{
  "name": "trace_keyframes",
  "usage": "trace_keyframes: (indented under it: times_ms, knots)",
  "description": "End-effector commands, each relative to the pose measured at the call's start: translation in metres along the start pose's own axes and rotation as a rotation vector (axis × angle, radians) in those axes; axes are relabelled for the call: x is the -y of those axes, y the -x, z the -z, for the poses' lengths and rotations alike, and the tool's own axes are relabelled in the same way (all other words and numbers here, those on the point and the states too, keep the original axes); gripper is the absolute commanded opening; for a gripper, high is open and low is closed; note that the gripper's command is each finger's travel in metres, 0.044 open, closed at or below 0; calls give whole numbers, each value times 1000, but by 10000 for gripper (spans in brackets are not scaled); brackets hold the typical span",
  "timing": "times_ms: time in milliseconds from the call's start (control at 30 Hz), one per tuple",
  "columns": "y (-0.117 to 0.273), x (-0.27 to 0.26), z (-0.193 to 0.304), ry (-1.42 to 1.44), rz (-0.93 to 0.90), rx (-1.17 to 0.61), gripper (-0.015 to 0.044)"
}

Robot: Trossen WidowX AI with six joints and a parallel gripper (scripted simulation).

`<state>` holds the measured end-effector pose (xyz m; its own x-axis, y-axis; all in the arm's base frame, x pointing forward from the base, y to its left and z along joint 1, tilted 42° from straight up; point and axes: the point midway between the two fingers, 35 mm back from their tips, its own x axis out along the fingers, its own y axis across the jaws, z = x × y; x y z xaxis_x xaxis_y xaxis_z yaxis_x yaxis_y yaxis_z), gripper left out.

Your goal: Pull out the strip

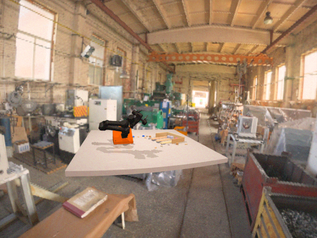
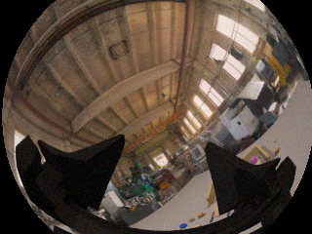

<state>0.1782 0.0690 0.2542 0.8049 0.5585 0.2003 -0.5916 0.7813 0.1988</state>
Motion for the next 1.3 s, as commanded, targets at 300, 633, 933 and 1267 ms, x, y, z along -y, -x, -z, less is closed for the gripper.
trace_keyframes:
  times_ms: [300,633,933,1267]
  knots:
    - [-38,64,13,-41,341,-136,400]
    - [-72,113,76,178,699,-500,400]
    - [-88,118,134,647,914,-847,400]
    - [-89,115,142,744,939,-893,400]
